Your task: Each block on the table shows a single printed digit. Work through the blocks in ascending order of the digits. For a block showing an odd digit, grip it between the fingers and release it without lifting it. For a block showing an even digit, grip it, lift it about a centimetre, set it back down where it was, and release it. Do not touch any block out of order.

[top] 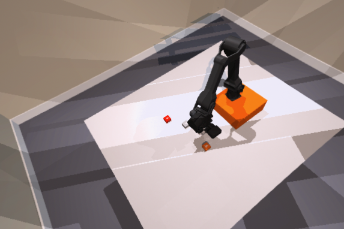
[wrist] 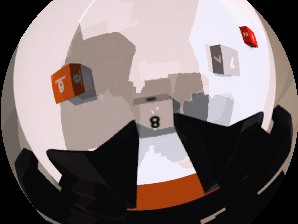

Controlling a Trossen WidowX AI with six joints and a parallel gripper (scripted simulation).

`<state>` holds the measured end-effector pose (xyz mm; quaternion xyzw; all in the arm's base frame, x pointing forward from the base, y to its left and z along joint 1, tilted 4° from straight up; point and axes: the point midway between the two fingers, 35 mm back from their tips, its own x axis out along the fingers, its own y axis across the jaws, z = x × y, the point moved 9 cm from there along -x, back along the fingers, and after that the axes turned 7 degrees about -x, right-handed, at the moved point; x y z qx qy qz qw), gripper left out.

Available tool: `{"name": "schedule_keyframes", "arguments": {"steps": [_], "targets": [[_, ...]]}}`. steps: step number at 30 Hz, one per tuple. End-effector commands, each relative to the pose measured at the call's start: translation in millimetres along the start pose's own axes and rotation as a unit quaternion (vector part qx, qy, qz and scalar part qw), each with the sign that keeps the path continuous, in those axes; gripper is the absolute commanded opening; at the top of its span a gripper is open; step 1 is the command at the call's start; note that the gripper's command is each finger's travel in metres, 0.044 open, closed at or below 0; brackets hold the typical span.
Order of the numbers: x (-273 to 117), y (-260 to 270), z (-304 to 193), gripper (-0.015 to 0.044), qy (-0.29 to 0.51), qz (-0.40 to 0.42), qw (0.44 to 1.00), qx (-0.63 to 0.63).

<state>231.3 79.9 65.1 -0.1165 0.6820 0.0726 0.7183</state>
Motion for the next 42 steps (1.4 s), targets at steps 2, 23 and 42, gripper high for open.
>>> {"name": "schedule_keyframes", "arguments": {"steps": [2,23,42], "targets": [[0,0,0,0.012,0.0,-0.002,1.0,-0.002],[0,0,0,0.012,0.0,-0.002,1.0,-0.002],[-12,0,0,0.012,0.0,-0.001,1.0,-0.002]]}}
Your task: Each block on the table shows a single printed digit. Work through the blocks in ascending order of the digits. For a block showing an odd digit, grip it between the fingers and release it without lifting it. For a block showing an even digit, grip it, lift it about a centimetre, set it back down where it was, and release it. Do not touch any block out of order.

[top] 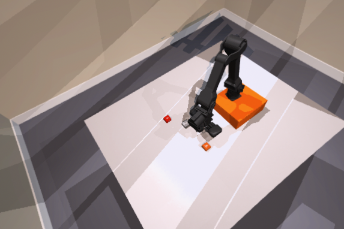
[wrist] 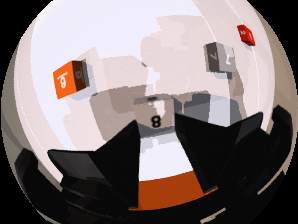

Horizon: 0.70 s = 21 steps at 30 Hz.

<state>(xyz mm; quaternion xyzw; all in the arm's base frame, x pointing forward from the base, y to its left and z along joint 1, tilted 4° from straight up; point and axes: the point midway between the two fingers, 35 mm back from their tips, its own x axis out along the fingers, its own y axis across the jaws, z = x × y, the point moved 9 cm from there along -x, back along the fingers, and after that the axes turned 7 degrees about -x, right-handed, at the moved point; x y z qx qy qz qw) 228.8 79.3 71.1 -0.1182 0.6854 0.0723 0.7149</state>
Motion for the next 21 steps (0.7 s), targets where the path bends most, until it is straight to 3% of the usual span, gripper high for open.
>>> {"name": "schedule_keyframes", "arguments": {"steps": [1,21], "targets": [[-6.7,0.1,2.0,0.012,-0.005,-0.001,1.0,-0.001],[-4.2,0.1,2.1,0.012,-0.005,-0.001,1.0,-0.001]]}}
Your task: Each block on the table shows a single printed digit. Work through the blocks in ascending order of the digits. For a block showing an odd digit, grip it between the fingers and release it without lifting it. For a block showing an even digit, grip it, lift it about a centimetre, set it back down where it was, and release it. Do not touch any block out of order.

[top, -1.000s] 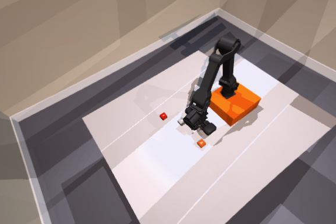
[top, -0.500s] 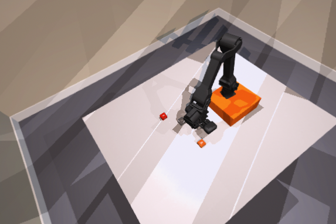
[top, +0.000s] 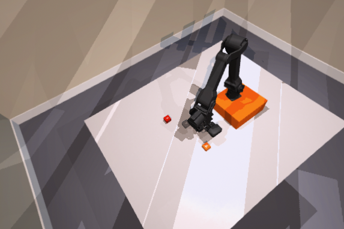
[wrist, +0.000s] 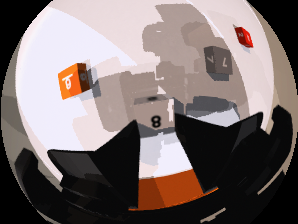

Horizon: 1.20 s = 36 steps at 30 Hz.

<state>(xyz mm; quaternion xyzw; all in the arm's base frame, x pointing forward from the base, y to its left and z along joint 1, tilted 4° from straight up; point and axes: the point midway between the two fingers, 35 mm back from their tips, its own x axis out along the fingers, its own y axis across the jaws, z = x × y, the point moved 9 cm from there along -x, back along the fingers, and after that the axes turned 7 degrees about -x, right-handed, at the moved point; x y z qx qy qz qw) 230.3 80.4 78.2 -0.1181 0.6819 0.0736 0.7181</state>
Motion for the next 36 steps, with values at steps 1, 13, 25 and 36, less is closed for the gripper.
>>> {"name": "schedule_keyframes", "arguments": {"steps": [1,13,25,36], "targets": [[4,0,0,0.012,0.0,-0.001,1.0,0.0],[13,0,0,0.012,0.0,-0.001,1.0,0.0],[13,0,0,0.0278,0.0,-0.001,1.0,0.0],[-15,0,1,0.04,0.0,-0.001,1.0,0.0]]}}
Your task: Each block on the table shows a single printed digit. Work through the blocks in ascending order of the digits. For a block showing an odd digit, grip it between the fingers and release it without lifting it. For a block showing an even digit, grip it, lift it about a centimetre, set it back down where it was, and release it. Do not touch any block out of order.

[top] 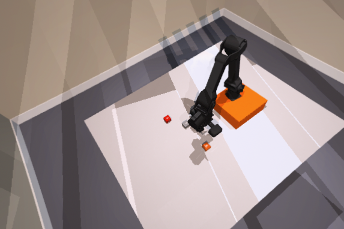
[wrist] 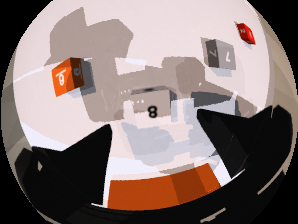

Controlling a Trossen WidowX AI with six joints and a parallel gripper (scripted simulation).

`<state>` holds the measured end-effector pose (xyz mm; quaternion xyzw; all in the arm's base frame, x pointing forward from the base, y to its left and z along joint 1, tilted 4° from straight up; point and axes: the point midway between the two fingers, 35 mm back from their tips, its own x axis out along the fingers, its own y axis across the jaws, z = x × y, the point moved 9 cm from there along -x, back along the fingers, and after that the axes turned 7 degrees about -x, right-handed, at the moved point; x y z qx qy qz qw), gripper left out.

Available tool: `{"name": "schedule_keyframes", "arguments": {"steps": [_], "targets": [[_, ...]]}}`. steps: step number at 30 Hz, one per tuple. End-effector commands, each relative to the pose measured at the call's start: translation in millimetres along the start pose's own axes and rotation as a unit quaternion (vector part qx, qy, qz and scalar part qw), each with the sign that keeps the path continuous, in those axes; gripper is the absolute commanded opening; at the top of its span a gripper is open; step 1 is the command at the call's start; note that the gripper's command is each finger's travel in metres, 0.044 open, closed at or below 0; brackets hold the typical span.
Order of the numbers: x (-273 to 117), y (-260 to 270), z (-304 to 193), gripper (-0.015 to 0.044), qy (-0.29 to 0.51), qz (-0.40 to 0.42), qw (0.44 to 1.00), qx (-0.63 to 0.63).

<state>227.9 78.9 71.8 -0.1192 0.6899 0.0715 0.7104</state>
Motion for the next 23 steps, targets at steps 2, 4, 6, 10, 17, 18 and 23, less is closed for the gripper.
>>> {"name": "schedule_keyframes", "arguments": {"steps": [2,4,6,10,17,18,23], "targets": [[-29,0,3,0.04,-0.011,0.0,1.0,0.0],[-29,0,3,0.04,-0.011,0.0,1.0,0.0],[-30,2,4,0.04,-0.011,0.0,1.0,0.0],[-55,46,22,0.04,-0.012,0.003,1.0,0.0],[-107,150,23,0.04,-0.012,0.006,1.0,0.0],[-111,157,21,0.04,-0.012,0.006,1.0,0.0],[-113,160,20,0.04,-0.012,0.006,1.0,0.0]]}}
